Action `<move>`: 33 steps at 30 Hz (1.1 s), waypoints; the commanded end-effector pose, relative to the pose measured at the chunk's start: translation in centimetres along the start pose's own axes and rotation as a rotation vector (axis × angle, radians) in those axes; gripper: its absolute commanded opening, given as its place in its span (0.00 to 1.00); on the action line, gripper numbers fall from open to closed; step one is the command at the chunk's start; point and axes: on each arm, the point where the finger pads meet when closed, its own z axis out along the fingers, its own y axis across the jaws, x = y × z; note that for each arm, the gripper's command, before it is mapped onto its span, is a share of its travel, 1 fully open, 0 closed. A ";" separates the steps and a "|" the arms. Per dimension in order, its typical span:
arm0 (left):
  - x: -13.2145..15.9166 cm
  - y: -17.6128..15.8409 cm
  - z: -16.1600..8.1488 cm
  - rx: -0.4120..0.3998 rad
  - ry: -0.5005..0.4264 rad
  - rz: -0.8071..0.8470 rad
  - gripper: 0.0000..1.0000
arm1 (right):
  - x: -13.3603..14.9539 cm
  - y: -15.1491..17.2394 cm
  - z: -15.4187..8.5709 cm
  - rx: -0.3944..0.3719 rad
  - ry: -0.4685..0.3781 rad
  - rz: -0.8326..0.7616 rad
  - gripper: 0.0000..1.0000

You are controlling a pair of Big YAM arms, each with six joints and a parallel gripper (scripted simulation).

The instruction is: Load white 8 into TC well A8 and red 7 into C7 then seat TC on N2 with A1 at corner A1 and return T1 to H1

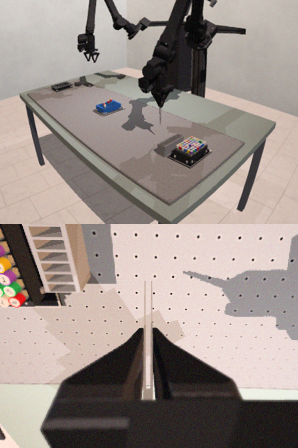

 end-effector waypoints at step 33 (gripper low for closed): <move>-1.4 6.4 -0.9 -0.015 -0.024 0.002 0.07 | -0.5 -0.1 -0.2 -0.001 -0.005 -0.014 1.00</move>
